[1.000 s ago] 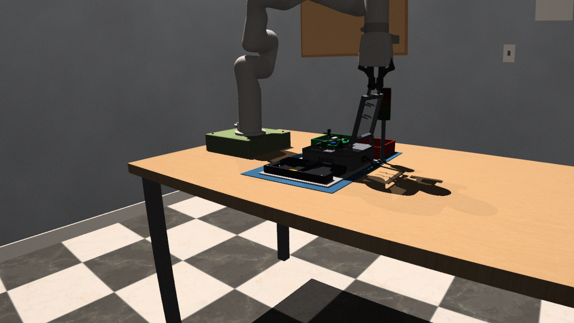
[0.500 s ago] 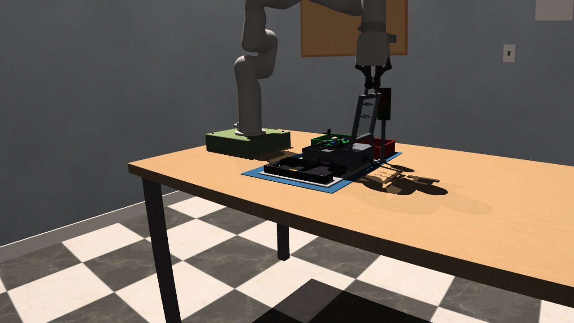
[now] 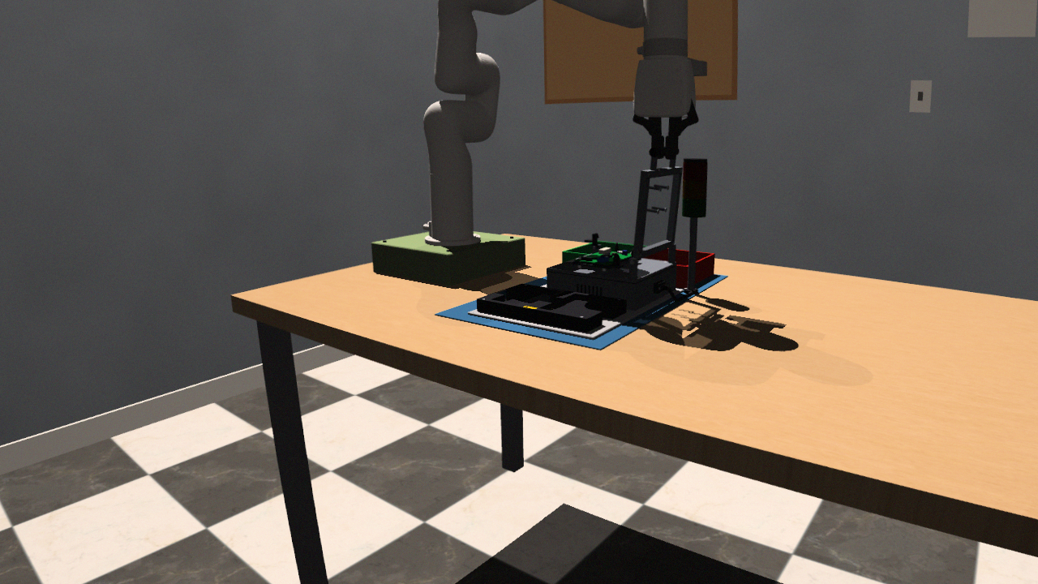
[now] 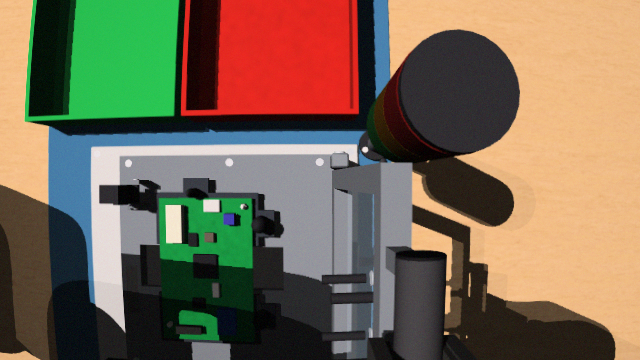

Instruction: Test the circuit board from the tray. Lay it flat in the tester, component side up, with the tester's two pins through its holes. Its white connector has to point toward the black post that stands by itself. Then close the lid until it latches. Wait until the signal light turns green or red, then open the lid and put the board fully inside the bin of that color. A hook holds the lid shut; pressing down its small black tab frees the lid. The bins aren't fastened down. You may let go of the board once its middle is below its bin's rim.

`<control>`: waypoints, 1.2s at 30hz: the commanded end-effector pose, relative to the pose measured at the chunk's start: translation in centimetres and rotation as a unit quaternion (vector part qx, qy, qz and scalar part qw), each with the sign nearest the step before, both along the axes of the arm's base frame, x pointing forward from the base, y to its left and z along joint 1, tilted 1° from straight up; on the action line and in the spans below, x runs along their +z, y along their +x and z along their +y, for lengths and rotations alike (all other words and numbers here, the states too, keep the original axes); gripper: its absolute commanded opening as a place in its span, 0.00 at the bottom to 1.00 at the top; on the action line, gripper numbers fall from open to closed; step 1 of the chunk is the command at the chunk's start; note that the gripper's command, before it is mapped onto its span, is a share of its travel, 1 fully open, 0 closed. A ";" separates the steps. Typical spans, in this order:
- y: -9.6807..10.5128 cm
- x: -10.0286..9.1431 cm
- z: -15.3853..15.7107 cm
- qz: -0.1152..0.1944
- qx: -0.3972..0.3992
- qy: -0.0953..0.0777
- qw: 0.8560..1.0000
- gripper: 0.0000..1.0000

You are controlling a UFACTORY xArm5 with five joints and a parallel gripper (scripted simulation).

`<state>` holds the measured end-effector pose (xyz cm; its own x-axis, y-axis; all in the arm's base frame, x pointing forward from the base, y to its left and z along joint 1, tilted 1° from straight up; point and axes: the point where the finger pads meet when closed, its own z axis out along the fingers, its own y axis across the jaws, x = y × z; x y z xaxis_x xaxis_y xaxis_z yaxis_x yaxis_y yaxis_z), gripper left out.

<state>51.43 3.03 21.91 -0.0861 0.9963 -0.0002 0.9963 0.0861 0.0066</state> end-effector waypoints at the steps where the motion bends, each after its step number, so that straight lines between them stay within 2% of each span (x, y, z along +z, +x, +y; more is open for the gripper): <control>1: -0.9 0.1 -0.1 -0.001 0.000 0.000 1.000 0.00; 8: -2.0 0.1 -0.2 -0.001 0.000 0.000 1.000 0.00; 23: -5.8 -0.4 -0.5 -0.001 0.000 0.000 1.000 0.00; 25: -5.8 -0.4 -0.5 -0.001 0.000 0.000 1.000 0.00; 36: -9.0 -1.5 -0.8 -0.001 0.000 0.000 1.000 0.00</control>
